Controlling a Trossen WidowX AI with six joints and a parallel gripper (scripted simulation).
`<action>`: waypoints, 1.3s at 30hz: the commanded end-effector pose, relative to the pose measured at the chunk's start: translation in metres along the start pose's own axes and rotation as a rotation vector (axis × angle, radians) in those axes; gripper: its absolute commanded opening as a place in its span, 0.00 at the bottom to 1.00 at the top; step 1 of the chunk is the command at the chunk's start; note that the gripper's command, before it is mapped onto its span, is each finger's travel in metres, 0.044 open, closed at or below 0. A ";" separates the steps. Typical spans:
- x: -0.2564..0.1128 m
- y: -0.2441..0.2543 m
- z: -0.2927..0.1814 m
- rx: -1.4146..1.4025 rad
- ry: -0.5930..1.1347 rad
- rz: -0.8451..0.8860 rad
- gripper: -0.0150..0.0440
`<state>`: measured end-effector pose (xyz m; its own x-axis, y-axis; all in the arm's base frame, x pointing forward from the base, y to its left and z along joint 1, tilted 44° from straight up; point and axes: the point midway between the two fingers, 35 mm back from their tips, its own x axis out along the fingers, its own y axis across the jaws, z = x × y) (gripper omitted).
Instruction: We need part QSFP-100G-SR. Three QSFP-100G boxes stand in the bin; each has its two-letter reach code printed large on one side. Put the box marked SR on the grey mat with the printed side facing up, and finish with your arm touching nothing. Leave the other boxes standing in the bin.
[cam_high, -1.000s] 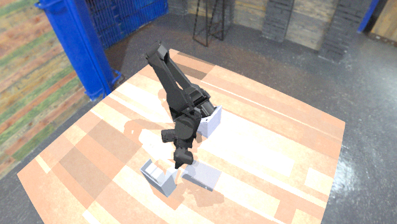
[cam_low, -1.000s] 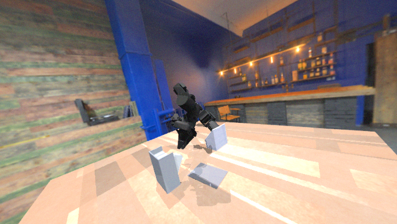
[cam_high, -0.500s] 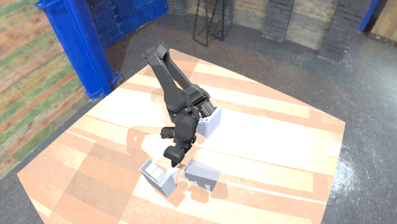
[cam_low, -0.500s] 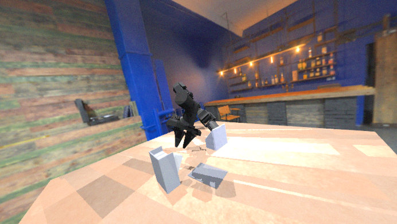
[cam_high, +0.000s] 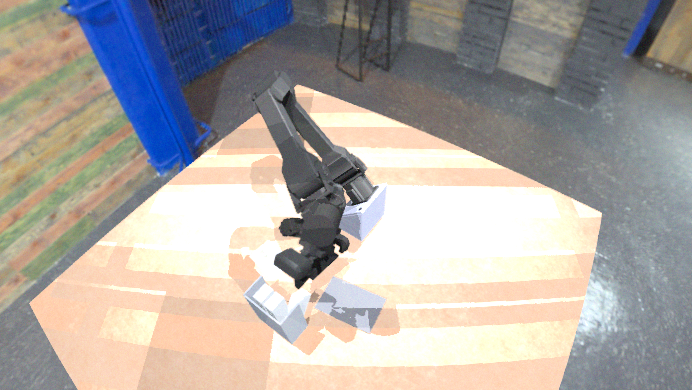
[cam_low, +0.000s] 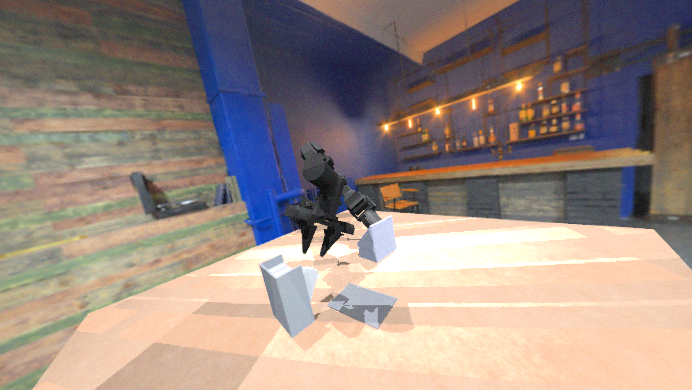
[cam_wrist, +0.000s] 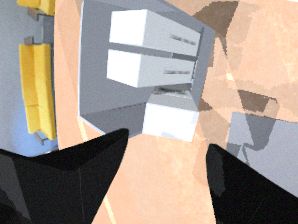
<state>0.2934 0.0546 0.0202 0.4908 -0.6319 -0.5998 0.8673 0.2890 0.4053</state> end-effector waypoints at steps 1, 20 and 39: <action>0.002 0.000 -0.001 0.012 0.003 -0.004 0.66; 0.033 0.000 0.000 0.013 0.002 -0.003 0.66; 0.038 0.001 0.001 0.018 -0.002 0.000 0.53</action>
<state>0.3126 0.0303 -0.0017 0.4911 -0.6334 -0.5980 0.8655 0.2770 0.4173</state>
